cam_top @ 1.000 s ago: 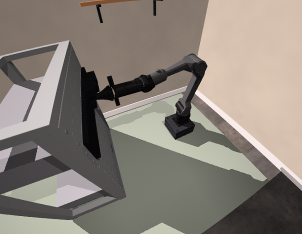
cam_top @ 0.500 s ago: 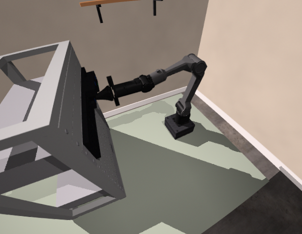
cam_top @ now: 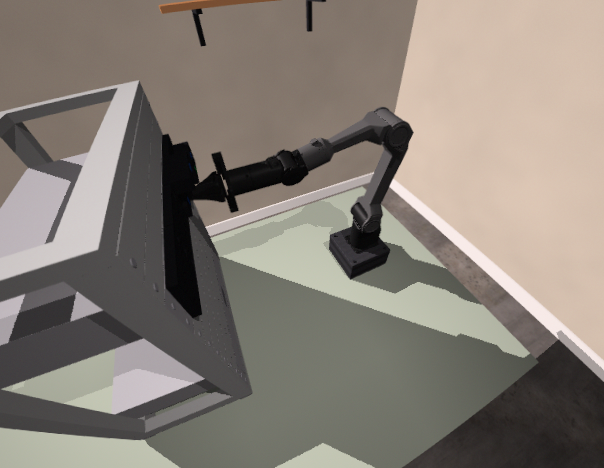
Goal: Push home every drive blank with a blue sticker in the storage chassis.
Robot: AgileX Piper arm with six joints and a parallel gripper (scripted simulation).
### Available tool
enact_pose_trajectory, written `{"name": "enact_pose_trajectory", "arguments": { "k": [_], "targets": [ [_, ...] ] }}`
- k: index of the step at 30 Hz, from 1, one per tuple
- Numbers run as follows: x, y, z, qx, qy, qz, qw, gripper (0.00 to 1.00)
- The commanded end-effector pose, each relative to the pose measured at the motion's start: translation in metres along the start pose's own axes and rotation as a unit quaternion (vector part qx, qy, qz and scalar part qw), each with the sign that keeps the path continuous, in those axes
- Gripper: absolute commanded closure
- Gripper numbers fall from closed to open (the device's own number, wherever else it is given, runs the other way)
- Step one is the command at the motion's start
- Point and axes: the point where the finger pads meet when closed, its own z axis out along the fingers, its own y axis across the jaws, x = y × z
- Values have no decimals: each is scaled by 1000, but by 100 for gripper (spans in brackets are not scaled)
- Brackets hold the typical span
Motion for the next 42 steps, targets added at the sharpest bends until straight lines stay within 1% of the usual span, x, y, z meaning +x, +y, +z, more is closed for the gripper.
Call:
{"name": "enact_pose_trajectory", "arguments": {
  "k": [1, 42],
  "targets": [
    [-1, -1, 2, 1, -1, 0, 1000, 100],
    [-1, 0, 12, 1, -1, 0, 1000, 100]
  ]
}}
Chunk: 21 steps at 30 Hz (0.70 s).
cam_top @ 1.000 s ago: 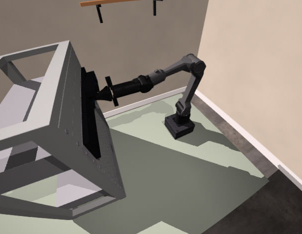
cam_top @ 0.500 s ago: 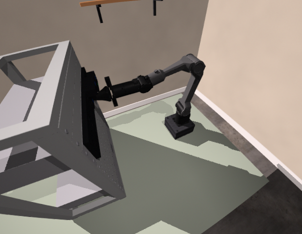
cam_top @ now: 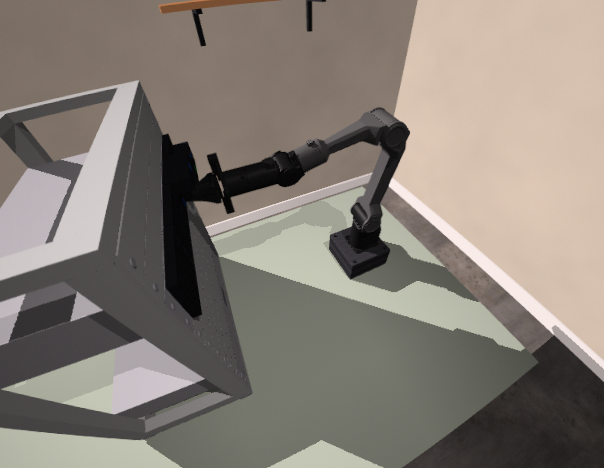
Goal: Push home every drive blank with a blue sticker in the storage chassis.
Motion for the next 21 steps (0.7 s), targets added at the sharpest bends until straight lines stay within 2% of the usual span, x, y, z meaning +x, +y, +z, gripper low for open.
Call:
{"name": "enact_pose_trajectory", "arguments": {
  "k": [1, 16, 21],
  "targets": [
    [-1, 0, 3, 1, -1, 0, 1000, 100],
    [-1, 0, 2, 1, -1, 0, 1000, 100],
    [-1, 0, -20, 1, -1, 0, 1000, 100]
  ]
}}
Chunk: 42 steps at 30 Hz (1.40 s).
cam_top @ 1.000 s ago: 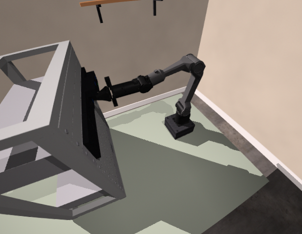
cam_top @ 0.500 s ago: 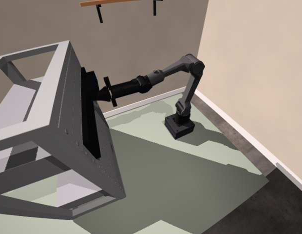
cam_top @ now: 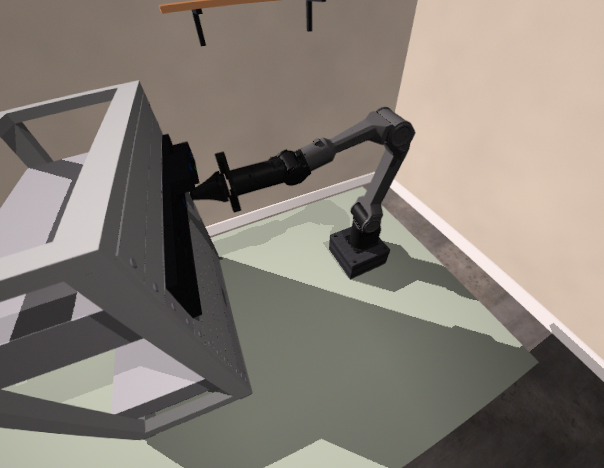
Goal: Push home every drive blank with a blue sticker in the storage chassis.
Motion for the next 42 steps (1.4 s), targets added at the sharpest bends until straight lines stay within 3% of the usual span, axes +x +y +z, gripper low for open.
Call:
{"name": "enact_pose_trajectory", "arguments": {
  "k": [1, 4, 6, 10, 14, 27, 42],
  "targets": [
    [0, -1, -13, 1, -1, 0, 1000, 100],
    [0, -1, -42, 1, -1, 0, 1000, 100],
    [0, -1, -42, 1, -1, 0, 1000, 100],
    [0, -1, -75, 1, -1, 0, 1000, 100],
    [0, -1, -90, 1, -1, 0, 1000, 100],
    [0, -3, -92, 1, -1, 0, 1000, 100],
    [0, -27, -93, 1, -1, 0, 1000, 100]
  ]
}}
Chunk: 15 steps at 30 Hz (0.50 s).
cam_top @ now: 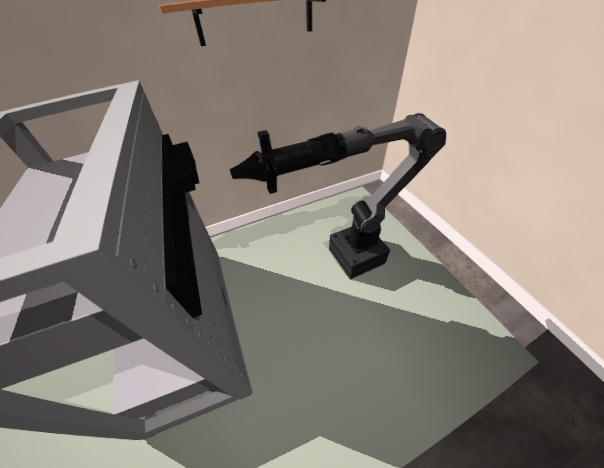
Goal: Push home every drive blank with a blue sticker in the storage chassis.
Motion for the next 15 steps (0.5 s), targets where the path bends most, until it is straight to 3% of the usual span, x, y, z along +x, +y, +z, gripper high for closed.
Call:
{"name": "enact_pose_trajectory", "arguments": {
  "k": [1, 15],
  "targets": [
    [0, -6, -1, 1, -2, 0, 1000, 100],
    [1, -26, -2, 1, -2, 0, 1000, 100]
  ]
}}
